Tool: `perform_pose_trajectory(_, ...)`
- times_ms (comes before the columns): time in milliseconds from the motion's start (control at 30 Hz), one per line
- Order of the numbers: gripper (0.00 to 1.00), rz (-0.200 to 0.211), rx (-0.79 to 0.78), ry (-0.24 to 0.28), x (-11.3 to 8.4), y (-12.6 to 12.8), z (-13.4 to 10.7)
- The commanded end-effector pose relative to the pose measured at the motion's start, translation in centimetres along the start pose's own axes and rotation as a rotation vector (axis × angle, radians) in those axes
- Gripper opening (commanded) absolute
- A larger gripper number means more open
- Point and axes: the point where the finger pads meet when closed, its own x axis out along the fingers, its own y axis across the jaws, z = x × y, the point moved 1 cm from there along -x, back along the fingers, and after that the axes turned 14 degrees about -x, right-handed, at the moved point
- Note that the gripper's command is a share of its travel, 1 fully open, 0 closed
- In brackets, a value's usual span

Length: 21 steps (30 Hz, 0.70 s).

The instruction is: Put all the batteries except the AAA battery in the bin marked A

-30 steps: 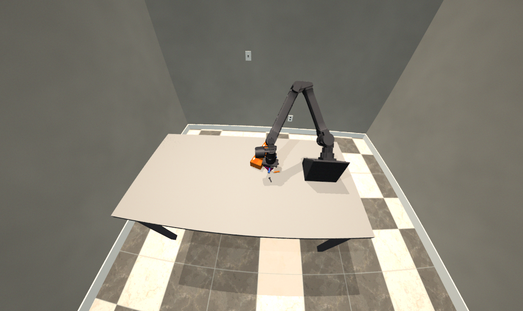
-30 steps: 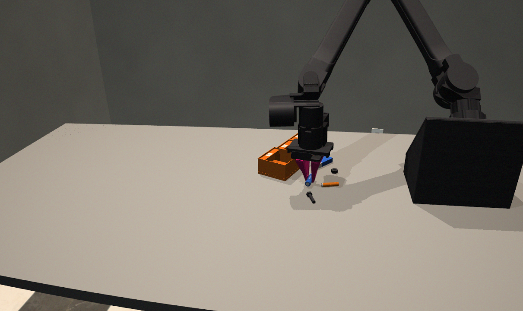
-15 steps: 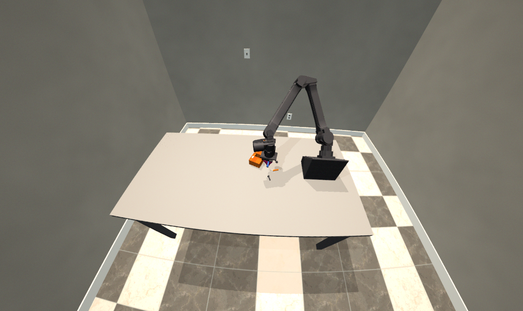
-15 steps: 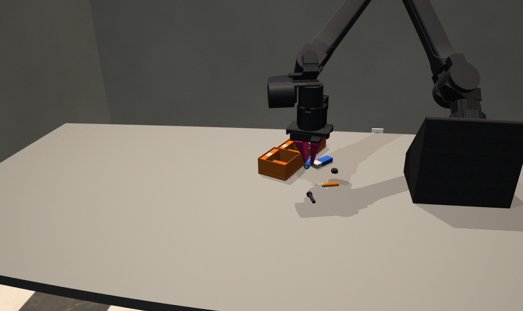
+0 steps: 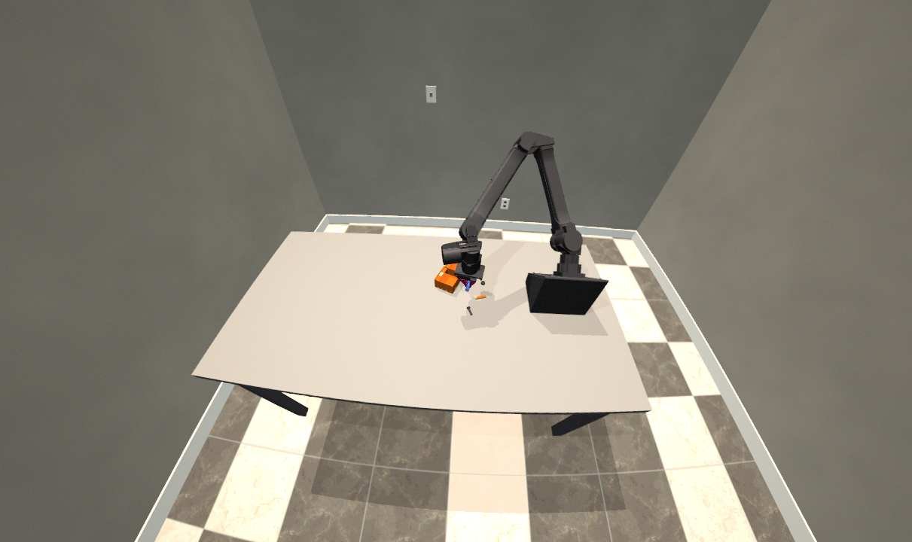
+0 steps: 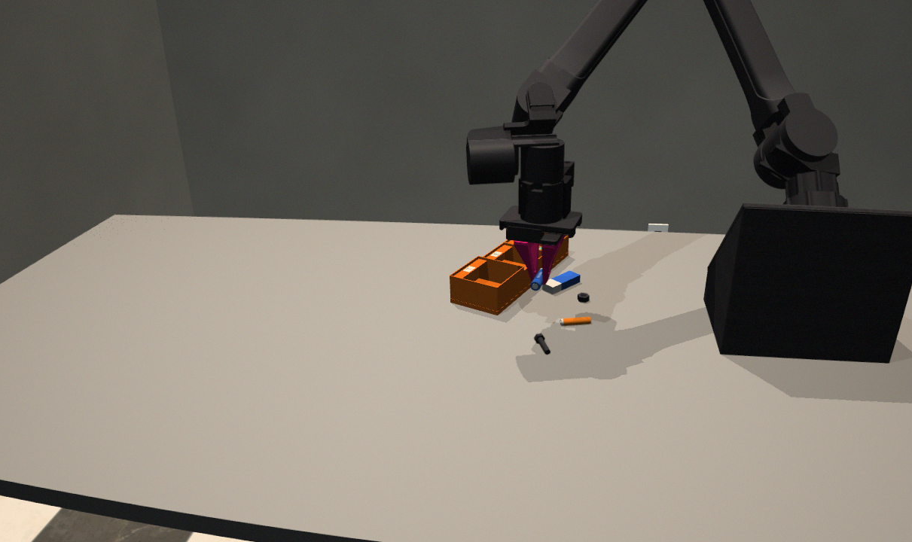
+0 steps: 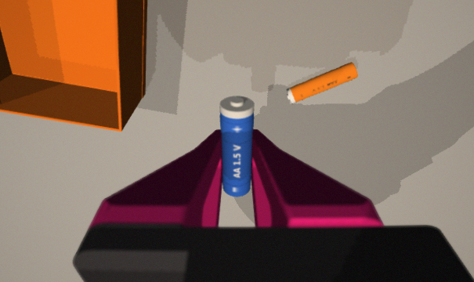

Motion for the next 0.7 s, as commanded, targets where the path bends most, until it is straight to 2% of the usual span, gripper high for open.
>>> perform_pose_trajectory(0,0.08,0.02,0.046,0.004,-0.56,1.85,0.57)
perform_pose_trajectory(667,0.08,0.015,0.039,0.003,-0.47,1.84,0.61)
